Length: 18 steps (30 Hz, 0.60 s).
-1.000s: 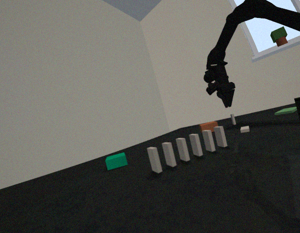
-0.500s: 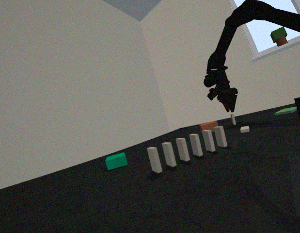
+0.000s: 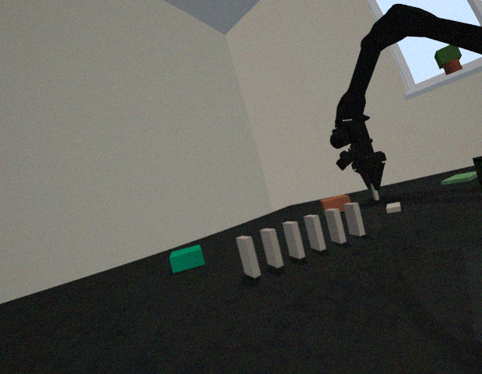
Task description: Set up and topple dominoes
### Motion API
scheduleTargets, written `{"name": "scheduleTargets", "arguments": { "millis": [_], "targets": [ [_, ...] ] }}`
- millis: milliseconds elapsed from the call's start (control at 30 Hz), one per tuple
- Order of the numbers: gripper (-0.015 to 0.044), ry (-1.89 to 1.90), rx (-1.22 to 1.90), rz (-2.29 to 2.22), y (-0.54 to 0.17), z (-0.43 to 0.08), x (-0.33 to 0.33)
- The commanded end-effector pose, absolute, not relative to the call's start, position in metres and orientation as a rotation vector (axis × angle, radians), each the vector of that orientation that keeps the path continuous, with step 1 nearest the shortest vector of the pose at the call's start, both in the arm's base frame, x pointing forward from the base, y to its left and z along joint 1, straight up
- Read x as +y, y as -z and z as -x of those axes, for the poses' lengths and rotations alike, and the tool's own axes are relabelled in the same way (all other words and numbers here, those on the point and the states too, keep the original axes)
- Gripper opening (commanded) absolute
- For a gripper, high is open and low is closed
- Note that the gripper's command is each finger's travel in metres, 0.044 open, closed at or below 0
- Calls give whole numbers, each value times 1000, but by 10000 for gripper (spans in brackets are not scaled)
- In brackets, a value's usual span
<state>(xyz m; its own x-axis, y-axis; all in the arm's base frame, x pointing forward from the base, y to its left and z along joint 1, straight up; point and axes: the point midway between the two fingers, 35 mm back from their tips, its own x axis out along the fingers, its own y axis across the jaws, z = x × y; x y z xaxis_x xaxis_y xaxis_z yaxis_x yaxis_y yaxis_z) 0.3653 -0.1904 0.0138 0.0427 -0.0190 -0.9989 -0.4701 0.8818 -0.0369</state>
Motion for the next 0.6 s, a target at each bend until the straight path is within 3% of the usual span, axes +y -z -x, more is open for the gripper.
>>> {"name": "scheduleTargets", "arguments": {
  "millis": [0, 33, 433, 567],
  "targets": [
    [440, -369, 1510, 406, -6, -363, -190],
    [440, -369, 1510, 406, -6, -363, -190],
    [125, -369, 1510, 406, -6, -363, -190],
    [107, -369, 1510, 406, -6, -363, -190]
  ]
}}
